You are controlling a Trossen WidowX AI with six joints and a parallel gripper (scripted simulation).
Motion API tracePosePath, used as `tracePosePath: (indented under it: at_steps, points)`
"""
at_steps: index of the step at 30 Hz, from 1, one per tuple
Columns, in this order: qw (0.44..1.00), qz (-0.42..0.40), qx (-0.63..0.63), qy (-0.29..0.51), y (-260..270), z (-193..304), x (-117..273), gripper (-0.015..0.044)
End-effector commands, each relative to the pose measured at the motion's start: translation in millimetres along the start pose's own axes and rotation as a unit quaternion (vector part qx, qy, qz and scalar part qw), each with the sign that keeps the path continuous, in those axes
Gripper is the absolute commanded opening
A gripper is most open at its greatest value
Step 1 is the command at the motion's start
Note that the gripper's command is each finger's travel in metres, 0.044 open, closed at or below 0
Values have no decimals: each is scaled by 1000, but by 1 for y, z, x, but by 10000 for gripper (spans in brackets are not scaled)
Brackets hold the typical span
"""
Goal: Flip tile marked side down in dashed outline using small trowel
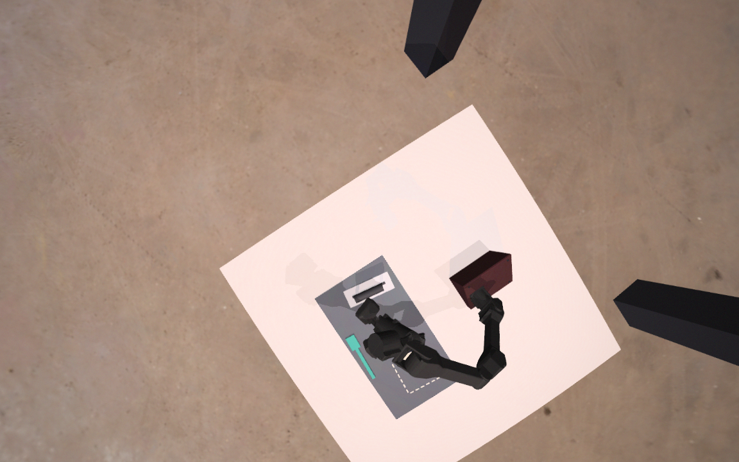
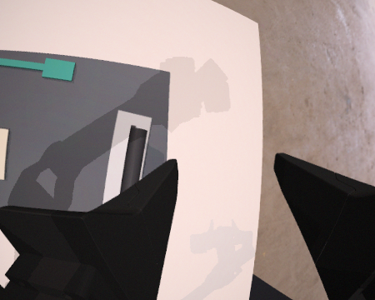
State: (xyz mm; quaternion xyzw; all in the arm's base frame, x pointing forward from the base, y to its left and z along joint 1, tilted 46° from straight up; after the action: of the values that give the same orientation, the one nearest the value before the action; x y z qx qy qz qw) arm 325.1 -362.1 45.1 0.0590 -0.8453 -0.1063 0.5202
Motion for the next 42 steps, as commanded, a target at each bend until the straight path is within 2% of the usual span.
tracePosePath:
  at_steps: [1,18,42]
  points:
    - [997,-56,-34,36,14,8,-41,270]
    - [937,-231,-156,211,87,66,-174,270]
    - [933,-237,-161,219,104,78,-202,270]
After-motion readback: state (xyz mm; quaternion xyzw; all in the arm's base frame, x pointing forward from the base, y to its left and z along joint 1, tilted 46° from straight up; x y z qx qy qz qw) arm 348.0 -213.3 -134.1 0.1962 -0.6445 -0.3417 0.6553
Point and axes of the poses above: the point midway between the two fingers, 35 mm back from their tips, its own x axis back along the fingers, its own y axis across the jaws, z = x × y, the point moved 2 cm from there along x, back along the fingers, and after that the axes turned 1 degree about -x, right-handed, at the moved point
